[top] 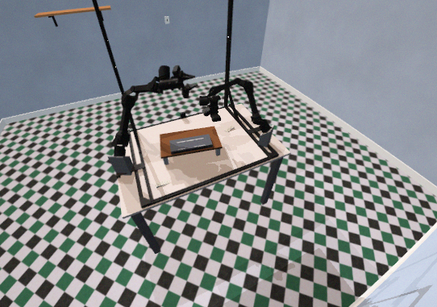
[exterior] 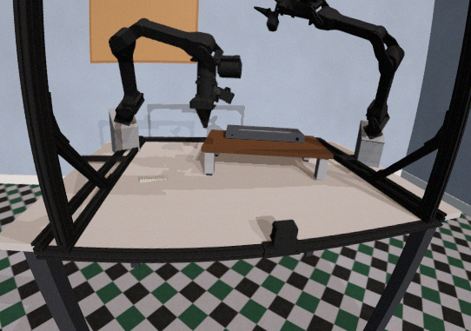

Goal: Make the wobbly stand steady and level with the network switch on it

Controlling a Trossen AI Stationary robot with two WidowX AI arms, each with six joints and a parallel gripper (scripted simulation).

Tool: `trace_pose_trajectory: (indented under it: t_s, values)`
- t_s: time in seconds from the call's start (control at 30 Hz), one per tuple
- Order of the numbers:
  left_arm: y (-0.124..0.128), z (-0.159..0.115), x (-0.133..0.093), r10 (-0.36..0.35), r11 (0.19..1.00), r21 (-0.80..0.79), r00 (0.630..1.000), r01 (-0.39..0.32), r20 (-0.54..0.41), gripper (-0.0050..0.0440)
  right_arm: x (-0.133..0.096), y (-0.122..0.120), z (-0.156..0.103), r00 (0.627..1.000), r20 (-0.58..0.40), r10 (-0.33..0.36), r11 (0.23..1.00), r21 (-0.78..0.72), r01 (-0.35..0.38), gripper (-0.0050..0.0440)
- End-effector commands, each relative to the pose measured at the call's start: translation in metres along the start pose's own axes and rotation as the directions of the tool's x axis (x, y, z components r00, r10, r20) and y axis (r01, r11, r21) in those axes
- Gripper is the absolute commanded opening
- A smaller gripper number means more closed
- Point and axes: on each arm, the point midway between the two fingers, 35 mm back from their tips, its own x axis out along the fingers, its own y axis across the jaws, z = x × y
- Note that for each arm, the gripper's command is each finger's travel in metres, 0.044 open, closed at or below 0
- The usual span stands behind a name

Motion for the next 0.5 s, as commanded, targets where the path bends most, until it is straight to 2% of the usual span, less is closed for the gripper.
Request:
trace_pose_trajectory:
  t_s: [0.0,0.07,0.1,0.27,0.43,0.47]
  values:
    - [0.000,0.000,0.000,0.000,1.000,0.000,1.000,0.000,0.000,0.0000,0.001,-0.007,0.009,1.000,0.017,-0.024,1.000,0.005,0.024,0.0241]
    - [0.000,0.000,0.000,0.000,1.000,0.000,1.000,0.000,0.000,0.0000,0.001,-0.007,0.009,1.000,0.017,-0.024,1.000,0.005,0.024,0.0241]
    - [0.000,0.000,0.000,0.000,1.000,0.000,1.000,0.000,0.000,0.0000,-0.004,-0.010,0.017,0.999,0.036,-0.031,1.000,-0.001,0.031,0.0241]
    - [0.000,0.000,0.000,0.000,1.000,0.000,1.000,0.000,0.000,0.0000,-0.023,-0.039,0.071,0.979,0.158,-0.131,0.991,0.013,0.130,0.0241]
    - [0.000,0.000,0.000,0.000,1.000,0.000,1.000,0.000,0.000,0.0000,-0.050,-0.065,0.124,0.933,0.281,-0.223,0.975,0.044,0.220,0.0241]
    - [0.000,0.000,0.000,0.000,1.000,0.000,1.000,0.000,0.000,0.0000,-0.050,-0.065,0.124,0.933,0.281,-0.223,0.975,0.044,0.220,0.0241]
